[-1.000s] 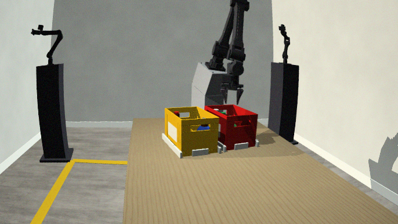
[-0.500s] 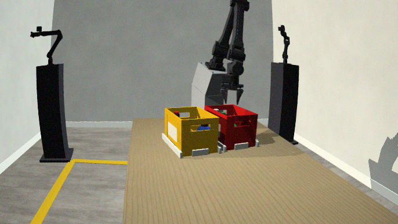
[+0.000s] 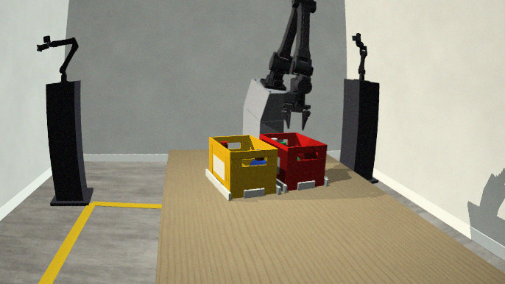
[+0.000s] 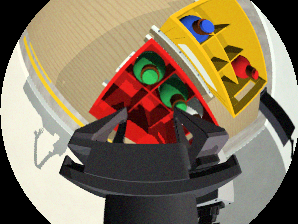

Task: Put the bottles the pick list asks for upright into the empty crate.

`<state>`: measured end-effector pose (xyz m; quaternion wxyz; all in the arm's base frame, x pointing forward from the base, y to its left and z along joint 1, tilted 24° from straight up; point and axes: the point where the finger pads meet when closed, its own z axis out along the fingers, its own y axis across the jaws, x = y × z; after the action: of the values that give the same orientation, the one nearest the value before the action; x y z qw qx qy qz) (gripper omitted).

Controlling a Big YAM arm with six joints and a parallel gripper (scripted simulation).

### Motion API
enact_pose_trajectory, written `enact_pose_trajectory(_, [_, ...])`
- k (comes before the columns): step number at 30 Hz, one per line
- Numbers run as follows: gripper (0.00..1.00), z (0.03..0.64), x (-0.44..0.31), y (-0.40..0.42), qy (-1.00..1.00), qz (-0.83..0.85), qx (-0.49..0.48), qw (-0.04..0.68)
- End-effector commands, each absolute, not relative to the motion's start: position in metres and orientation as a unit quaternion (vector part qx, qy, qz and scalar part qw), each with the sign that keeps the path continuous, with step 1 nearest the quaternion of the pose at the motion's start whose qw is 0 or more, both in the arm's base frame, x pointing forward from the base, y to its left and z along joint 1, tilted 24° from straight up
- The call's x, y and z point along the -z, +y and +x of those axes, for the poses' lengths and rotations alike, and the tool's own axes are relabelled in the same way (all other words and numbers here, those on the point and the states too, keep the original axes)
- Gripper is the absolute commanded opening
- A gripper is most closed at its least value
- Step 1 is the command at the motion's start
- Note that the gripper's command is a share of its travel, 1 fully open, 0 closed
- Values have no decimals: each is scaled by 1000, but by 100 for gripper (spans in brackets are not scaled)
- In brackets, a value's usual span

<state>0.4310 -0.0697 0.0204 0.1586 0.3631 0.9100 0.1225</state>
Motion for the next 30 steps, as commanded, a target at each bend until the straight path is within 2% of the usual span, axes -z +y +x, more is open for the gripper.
enact_pose_trajectory(1, [61, 429, -41, -46, 909, 360, -128, 168])
enact_pose_trajectory(30, [61, 388, -86, 62, 908, 360, -129, 168])
